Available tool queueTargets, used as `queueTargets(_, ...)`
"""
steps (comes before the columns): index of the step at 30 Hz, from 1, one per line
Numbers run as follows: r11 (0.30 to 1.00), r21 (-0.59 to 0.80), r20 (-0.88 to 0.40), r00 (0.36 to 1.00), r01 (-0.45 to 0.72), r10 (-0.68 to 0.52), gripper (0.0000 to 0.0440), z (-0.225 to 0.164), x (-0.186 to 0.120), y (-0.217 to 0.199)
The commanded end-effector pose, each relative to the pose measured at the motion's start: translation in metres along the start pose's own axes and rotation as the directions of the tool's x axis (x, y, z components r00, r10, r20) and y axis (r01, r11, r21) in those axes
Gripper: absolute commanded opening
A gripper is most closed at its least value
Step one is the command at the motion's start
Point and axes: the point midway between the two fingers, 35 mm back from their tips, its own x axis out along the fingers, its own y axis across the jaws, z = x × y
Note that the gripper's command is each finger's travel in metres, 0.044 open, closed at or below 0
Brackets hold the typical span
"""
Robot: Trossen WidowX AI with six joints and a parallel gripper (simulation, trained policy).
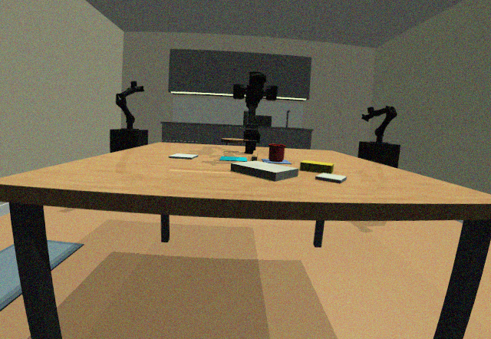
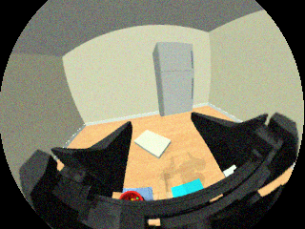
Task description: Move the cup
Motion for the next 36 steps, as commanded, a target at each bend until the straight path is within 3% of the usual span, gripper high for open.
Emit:
queueTargets(1,1.0,-0.001,-0.001,1.0,-0.004,0.004,0.0374,0.001,0.0,0.001)
queueTargets(14,0.999,0.014,-0.082,0.996,-0.042,0.043,0.0046,0.0,0.002,0.013)
queueTargets(23,0.994,0.079,-0.173,0.981,-0.072,0.085,0.0087,-0.001,0.006,0.026)
queueTargets(36,0.978,0.196,-0.321,0.937,-0.078,0.139,0.0084,-0.004,0.012,0.047)
